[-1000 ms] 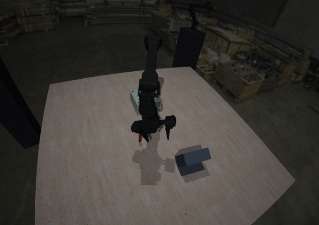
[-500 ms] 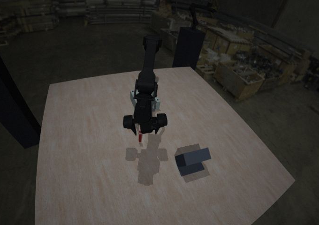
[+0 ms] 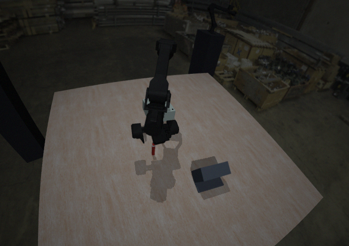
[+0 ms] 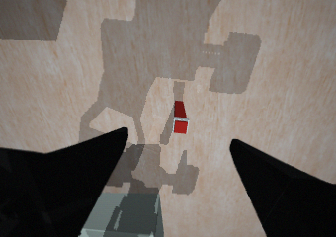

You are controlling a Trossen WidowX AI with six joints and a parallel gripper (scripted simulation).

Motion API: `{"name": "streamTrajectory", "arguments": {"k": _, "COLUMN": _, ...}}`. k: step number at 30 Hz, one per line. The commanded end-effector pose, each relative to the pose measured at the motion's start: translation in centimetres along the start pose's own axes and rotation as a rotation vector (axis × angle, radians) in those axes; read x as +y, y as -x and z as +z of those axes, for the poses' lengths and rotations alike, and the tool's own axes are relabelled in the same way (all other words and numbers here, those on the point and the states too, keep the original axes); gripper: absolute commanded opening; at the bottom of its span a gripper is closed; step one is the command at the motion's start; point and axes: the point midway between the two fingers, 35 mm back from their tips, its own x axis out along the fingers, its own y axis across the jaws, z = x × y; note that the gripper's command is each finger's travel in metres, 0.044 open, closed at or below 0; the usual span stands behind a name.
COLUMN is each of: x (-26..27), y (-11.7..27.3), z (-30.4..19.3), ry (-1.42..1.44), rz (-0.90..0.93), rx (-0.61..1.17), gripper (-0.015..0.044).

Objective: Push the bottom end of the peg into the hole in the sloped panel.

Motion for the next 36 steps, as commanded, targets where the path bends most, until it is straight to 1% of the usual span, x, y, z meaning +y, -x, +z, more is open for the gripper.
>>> {"name": "streamTrajectory", "arguments": {"k": 1, "x": -0.2, "y": -0.3, "z": 0.2, "ry": 0.007, "rz": -0.008, "rx": -0.004, "gripper": 0.0440}}
{"name": "streamTrajectory", "arguments": {"k": 36, "x": -0.2, "y": -5.9, "z": 0.1, "ry": 0.007, "rz": -0.008, "rx": -0.003, "gripper": 0.0440}}
